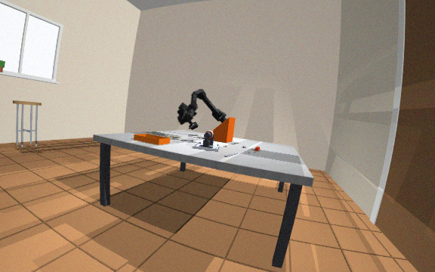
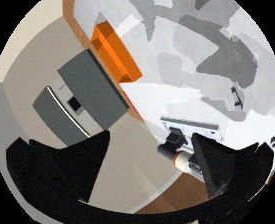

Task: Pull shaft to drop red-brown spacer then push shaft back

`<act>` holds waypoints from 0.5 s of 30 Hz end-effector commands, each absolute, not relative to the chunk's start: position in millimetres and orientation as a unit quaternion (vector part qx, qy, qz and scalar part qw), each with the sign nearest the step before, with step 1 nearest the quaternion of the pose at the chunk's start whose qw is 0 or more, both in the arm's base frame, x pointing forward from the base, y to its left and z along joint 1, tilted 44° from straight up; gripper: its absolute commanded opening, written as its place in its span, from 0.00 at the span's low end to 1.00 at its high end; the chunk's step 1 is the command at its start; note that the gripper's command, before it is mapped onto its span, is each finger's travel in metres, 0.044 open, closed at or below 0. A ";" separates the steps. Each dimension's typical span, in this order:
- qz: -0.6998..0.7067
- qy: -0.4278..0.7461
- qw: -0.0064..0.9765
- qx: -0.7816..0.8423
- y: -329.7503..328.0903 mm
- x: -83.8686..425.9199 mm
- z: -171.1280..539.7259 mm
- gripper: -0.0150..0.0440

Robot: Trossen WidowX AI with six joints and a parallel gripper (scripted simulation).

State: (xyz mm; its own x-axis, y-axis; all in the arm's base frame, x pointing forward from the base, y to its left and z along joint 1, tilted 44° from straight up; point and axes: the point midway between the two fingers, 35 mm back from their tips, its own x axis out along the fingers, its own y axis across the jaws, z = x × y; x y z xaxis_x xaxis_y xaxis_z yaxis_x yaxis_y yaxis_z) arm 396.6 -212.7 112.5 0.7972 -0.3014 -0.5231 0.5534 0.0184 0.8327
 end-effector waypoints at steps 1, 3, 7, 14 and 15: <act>-0.369 0.060 0.584 0.721 -171.5 391.3 54.4 1.00; -0.386 0.039 0.542 0.745 -156.5 387.7 38.7 1.00; -0.415 -0.013 0.460 0.785 -127.3 375.4 10.1 1.00; -0.433 -0.104 0.348 0.825 -87.7 349.5 -24.8 1.00; -0.433 -0.104 0.348 0.825 -87.7 349.4 -24.9 1.00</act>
